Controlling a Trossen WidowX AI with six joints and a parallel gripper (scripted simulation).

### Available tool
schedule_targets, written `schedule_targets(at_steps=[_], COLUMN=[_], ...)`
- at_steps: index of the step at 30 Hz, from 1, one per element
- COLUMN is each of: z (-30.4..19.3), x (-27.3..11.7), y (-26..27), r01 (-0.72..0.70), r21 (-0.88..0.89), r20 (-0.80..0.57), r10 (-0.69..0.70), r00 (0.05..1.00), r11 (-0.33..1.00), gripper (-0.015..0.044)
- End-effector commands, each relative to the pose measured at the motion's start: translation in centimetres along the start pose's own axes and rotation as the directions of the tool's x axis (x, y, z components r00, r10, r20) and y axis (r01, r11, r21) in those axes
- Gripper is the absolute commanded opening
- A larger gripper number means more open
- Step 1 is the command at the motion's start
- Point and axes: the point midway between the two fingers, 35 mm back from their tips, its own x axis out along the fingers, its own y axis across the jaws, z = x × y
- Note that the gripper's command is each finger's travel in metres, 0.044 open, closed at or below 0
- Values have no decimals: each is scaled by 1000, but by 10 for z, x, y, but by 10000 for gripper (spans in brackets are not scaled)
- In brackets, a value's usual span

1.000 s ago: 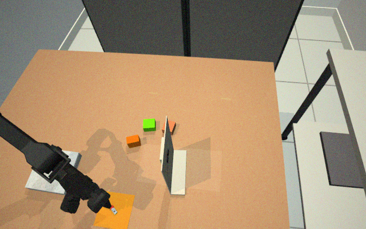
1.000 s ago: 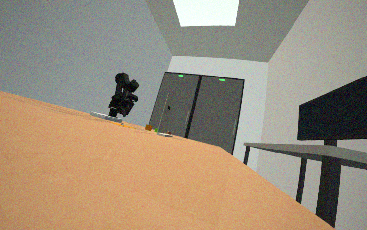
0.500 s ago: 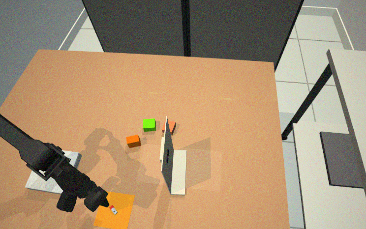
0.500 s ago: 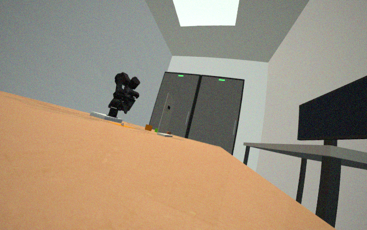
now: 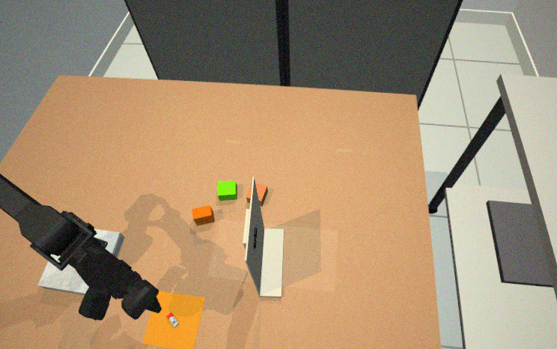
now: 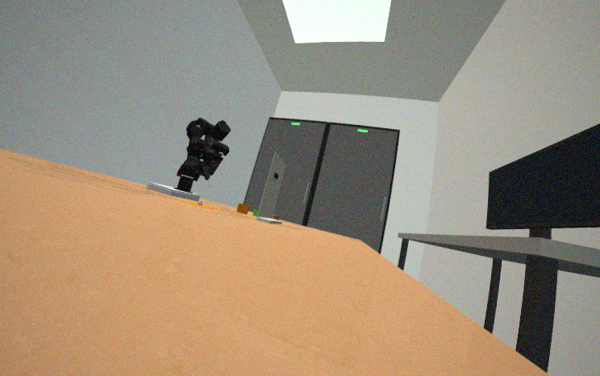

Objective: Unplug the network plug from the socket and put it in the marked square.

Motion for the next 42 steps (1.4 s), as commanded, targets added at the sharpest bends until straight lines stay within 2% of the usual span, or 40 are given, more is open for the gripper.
schedule_targets(at_steps=[1,12,42], z=[1,0,1], x=[-7,-17,-91], y=[4,8,60], r01=[-5,0,-4], r21=[4,0,4], r20=[6,0,5], r10=[5,0,4], r00=[1000,1000,1000], r11=[1000,1000,1000], gripper=[156,156,156])
